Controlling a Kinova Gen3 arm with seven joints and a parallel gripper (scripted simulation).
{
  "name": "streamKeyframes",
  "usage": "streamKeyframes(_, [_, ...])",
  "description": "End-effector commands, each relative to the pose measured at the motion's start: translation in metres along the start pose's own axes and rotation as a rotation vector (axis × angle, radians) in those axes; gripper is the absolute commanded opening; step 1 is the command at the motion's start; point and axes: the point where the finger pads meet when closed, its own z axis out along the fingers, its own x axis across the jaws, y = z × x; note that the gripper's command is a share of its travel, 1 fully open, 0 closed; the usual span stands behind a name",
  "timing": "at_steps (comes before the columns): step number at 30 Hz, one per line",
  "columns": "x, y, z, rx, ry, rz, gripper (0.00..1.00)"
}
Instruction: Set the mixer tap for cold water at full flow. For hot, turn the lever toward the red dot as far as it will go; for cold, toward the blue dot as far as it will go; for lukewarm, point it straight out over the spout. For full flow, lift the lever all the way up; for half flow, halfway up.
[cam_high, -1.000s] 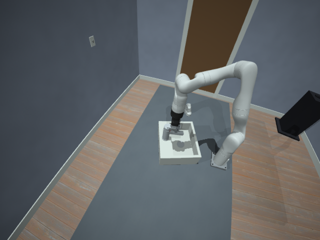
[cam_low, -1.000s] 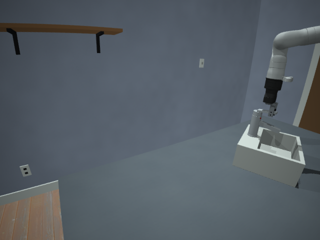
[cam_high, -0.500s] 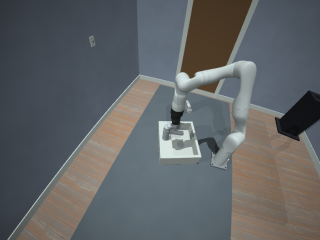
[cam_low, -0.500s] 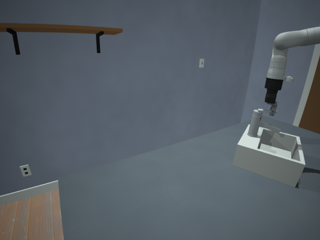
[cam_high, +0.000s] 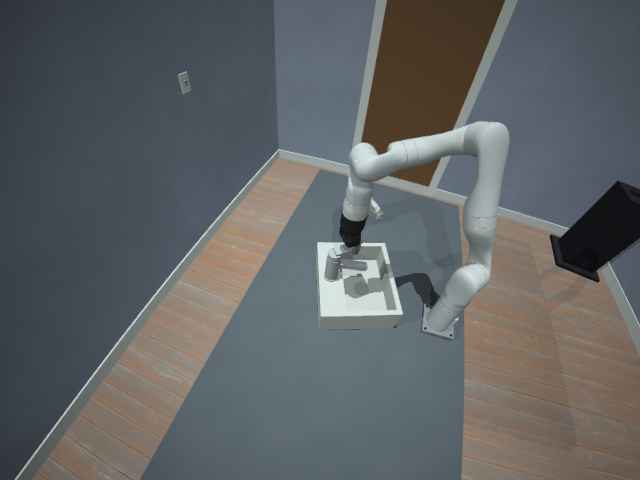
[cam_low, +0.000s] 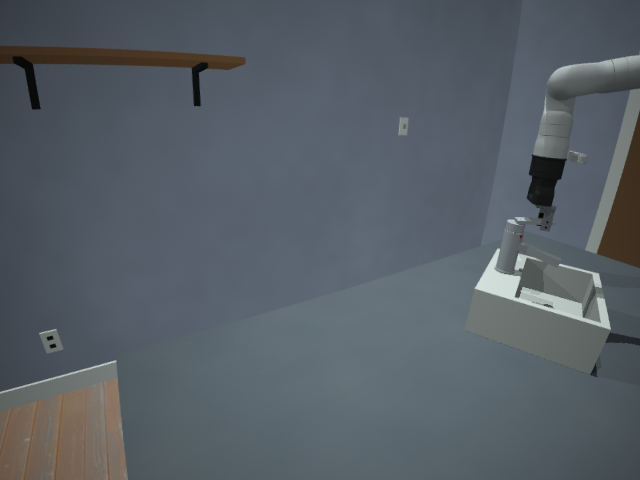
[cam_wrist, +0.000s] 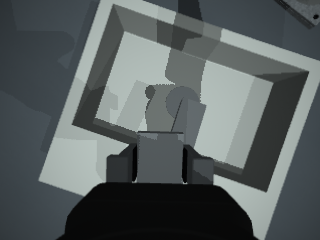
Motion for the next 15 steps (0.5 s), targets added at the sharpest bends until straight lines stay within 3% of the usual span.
streamKeyframes(1, [-0.0022,0.0003,-0.0005,-0.002,0.002,-0.03,0.0])
streamKeyframes(15, [-0.012,0.0013,-0.0005,-0.002,0.001,-0.177,0.0])
